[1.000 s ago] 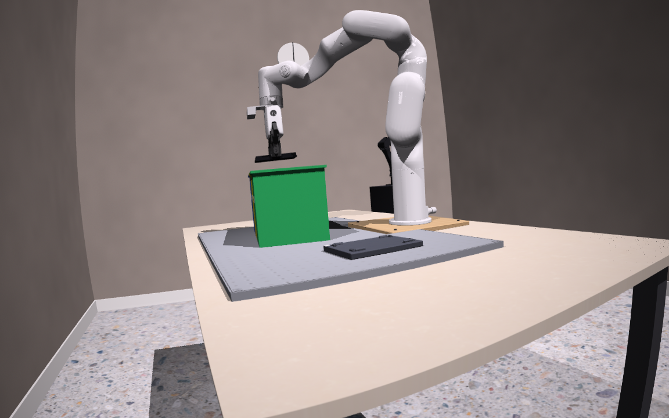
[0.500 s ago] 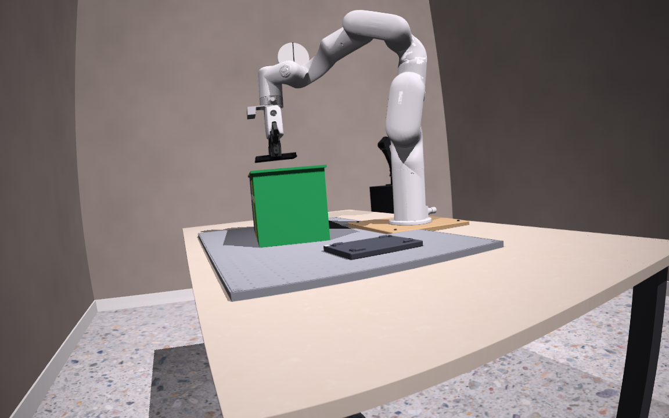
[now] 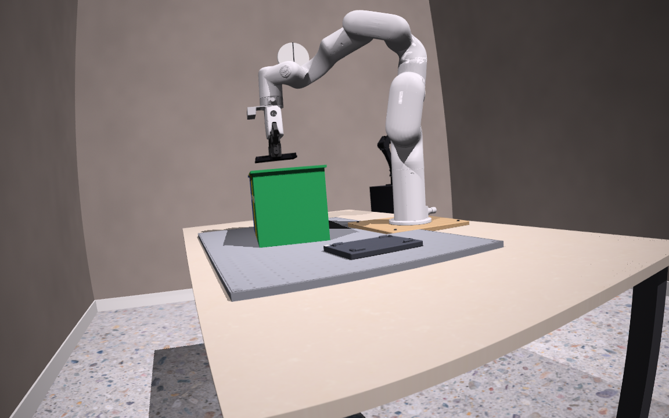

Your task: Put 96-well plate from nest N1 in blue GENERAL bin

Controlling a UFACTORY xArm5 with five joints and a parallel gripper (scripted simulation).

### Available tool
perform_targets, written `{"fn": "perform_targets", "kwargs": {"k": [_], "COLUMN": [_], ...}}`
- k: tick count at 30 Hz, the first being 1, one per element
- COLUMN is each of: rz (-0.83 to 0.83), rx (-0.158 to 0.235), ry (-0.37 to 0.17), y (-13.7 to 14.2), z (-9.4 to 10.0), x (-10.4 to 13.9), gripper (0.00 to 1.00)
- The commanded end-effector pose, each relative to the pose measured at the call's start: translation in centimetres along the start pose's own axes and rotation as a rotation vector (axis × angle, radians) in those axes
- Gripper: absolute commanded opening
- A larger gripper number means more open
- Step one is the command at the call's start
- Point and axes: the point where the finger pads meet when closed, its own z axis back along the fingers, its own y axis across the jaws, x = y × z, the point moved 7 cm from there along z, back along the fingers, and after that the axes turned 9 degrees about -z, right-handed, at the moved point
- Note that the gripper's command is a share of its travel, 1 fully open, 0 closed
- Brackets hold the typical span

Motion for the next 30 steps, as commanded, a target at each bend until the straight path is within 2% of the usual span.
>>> {"fn": "perform_targets", "kwargs": {"k": [1, 8, 30], "rz": [0.000, 0.000, 0.000], "rx": [0.001, 0.001, 0.001], "ry": [0.004, 0.004, 0.004], "y": [0.0, 0.0, 0.0], "z": [-0.4, -1.6, -1.6], "x": [-0.1, -0.1, -0.1], "gripper": [0.00, 0.00, 0.00]}}
